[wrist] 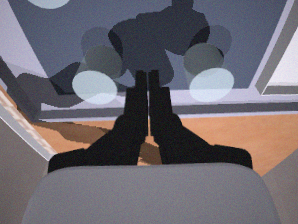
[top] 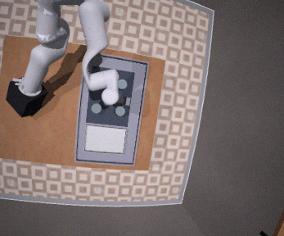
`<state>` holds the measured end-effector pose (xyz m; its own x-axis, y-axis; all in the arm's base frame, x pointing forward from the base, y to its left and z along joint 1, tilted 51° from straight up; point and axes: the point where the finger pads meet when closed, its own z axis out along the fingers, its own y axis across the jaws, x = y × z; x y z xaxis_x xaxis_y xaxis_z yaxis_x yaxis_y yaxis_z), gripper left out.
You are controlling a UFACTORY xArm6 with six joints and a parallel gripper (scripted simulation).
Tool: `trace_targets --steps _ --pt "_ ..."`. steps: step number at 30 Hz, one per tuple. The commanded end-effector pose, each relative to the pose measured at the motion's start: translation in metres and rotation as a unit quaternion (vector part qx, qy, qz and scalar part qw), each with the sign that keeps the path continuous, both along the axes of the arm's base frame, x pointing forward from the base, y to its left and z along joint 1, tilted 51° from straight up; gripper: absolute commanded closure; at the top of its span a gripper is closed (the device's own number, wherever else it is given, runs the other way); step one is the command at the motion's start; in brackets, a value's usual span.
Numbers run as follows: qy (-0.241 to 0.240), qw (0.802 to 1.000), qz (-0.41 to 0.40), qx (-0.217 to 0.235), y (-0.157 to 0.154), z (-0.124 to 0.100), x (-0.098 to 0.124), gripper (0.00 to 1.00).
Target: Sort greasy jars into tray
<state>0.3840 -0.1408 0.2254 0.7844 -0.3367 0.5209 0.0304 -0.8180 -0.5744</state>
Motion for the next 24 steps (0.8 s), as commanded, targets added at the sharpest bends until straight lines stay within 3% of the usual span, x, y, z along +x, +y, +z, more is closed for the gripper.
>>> trace_targets --steps 1,10,16,24 --pt "-0.003 1.0 -0.002 -0.002 0.009 -0.015 0.02 1.0" --pt "-0.003 1.0 -0.002 -0.002 -0.026 -0.034 0.027 1.0" --pt "-0.003 1.0 -0.002 -0.002 -0.068 -0.056 0.035 1.0" --pt "-0.003 1.0 -0.002 -0.002 -0.057 -0.072 0.05 1.0"
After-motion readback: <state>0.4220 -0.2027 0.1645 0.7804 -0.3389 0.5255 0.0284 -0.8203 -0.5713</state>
